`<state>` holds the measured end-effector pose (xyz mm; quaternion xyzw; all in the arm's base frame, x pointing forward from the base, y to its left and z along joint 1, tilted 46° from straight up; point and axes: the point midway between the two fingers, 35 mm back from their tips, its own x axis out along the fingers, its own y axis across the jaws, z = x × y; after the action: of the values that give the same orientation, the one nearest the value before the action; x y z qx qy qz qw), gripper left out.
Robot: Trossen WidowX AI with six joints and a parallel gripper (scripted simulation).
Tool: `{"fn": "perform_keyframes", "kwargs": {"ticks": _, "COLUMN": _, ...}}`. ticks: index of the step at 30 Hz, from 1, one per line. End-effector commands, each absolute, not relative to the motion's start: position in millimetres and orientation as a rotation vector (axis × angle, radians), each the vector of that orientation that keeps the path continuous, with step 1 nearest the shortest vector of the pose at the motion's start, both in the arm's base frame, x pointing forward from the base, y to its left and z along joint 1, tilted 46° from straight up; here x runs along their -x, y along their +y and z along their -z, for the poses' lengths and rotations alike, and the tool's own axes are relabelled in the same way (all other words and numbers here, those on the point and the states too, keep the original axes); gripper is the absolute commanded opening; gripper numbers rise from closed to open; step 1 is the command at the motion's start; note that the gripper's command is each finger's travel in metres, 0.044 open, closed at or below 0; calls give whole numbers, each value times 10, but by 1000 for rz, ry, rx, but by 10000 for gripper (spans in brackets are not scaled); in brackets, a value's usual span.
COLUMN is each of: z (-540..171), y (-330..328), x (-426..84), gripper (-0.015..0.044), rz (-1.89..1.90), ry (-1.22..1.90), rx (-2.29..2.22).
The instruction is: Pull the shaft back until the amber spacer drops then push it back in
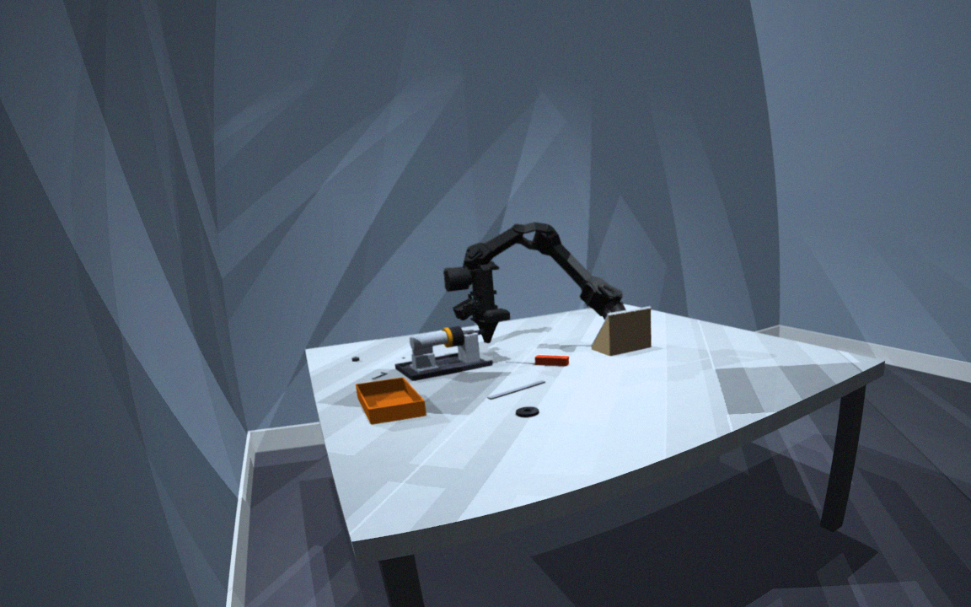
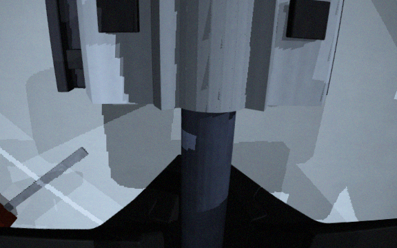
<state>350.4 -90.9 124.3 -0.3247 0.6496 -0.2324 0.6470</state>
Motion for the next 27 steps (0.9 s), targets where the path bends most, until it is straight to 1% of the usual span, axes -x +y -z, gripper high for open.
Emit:
{"fn": "perform_keyframes", "kwargs": {"ticks": 1, "z": -1244, "y": -913, "x": -3492, "gripper": 0, "rz": 529, "ry": 1480, "rx": 741}}
{"fn": "perform_keyframes", "kwargs": {"ticks": 27, "z": -1246, "y": -917, "x": -3458, "gripper": 0, "rz": 529, "ry": 1480, "rx": 741}}
